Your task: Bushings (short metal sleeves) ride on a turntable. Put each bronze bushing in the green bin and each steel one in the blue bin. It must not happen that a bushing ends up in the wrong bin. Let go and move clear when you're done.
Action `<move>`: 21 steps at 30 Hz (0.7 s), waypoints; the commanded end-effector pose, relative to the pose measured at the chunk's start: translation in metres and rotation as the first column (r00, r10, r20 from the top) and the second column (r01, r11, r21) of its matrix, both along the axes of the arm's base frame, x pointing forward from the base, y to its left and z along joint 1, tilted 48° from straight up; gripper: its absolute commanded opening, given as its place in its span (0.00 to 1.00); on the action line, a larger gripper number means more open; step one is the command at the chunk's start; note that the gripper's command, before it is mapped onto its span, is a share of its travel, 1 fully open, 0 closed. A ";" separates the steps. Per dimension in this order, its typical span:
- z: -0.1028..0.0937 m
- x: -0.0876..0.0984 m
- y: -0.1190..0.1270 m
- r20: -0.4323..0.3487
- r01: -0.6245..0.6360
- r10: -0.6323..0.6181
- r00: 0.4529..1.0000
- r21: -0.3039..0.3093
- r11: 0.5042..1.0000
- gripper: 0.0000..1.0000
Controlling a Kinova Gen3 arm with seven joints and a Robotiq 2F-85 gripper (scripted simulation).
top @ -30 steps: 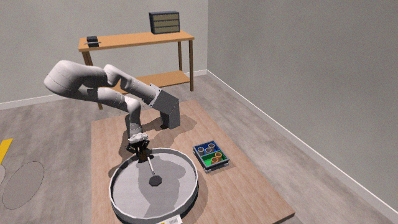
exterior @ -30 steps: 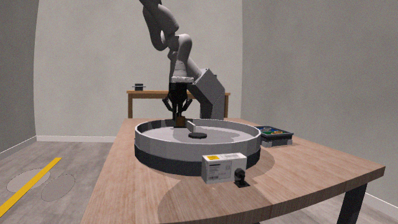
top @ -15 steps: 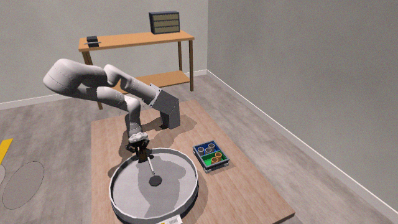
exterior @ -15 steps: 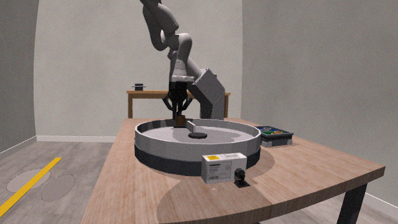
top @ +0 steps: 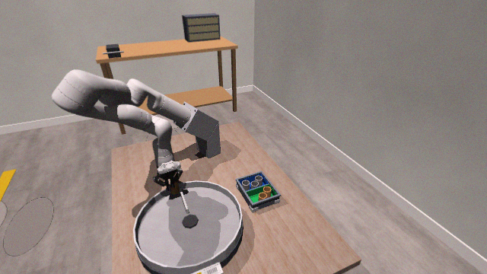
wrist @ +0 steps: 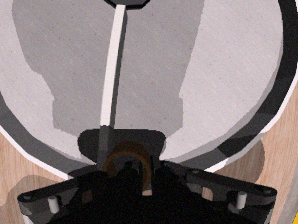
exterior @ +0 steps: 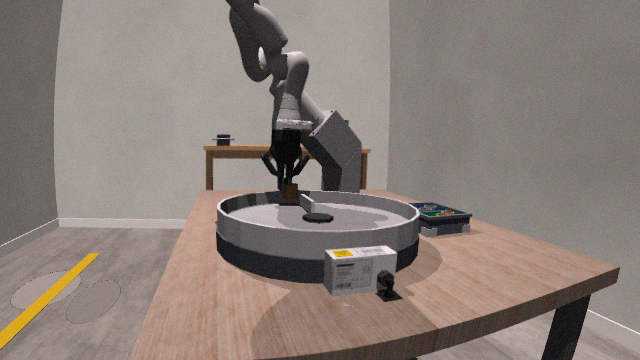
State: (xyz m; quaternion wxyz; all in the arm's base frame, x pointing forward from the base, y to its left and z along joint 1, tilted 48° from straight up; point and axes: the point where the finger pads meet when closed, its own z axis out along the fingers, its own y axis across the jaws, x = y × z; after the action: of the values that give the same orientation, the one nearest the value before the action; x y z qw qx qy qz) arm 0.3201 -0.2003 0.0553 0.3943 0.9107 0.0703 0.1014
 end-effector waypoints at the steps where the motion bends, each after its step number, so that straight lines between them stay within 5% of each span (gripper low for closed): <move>1: 0.001 0.000 0.001 0.001 -0.002 0.002 1.000 0.001 1.000 0.00; 21: 0.005 -0.001 0.005 0.001 -0.002 0.002 1.000 0.001 1.000 0.00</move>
State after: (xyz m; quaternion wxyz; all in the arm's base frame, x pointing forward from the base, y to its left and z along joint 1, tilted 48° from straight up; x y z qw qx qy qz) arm 0.3186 -0.1957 0.0596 0.3942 0.9107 0.0705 0.1015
